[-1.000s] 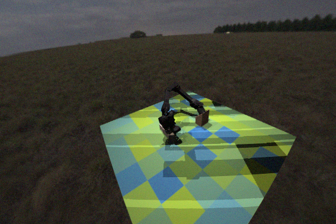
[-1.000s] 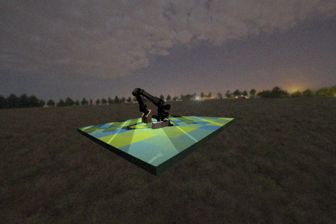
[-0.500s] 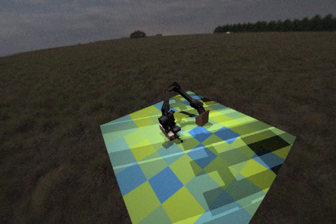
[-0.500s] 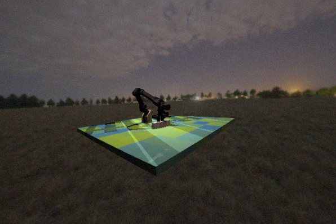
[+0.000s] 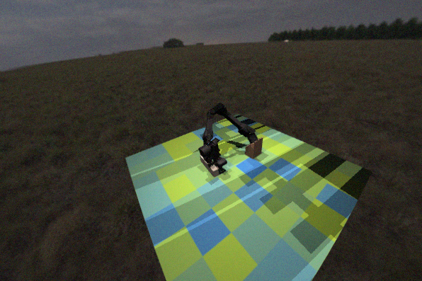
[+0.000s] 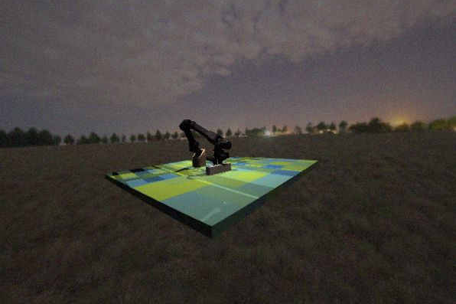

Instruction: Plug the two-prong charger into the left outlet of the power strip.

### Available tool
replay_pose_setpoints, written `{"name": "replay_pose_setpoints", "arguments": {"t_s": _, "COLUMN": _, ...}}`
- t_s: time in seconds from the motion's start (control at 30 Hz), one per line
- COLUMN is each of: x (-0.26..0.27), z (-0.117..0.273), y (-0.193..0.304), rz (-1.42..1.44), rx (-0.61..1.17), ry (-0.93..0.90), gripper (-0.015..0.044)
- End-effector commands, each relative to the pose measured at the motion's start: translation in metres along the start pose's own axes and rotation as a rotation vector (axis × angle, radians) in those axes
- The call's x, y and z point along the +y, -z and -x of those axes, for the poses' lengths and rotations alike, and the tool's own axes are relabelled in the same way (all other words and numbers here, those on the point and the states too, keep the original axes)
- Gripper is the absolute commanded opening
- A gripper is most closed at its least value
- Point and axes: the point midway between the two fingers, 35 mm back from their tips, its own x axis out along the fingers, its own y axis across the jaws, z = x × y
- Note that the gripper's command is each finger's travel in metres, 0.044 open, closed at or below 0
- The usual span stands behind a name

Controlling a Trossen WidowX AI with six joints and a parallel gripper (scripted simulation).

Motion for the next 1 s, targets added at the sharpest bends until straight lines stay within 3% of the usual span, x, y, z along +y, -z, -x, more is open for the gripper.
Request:
{"name": "replay_pose_setpoints", "arguments": {"t_s": 0.0, "x": -0.0001, "z": 0.0002, "y": -0.0003, "rz": -0.001, "rx": -0.001, "ry": 0.0, "gripper": 0.0}}
{"name": "replay_pose_setpoints", "arguments": {"t_s": 0.23, "x": -0.0001, "z": 0.0002, "y": -0.0003, "rz": -0.001, "rx": -0.001, "ry": 0.0, "gripper": 0.0}}
{"name": "replay_pose_setpoints", "arguments": {"t_s": 0.77, "x": -0.0001, "z": 0.0002, "y": -0.0003, "rz": -0.001, "rx": -0.001, "ry": 0.0, "gripper": 0.042}}
{"name": "replay_pose_setpoints", "arguments": {"t_s": 0.97, "x": -0.0001, "z": 0.0001, "y": 0.0006, "rz": -0.002, "rx": -0.002, "ry": 0.0, "gripper": 0.044}}
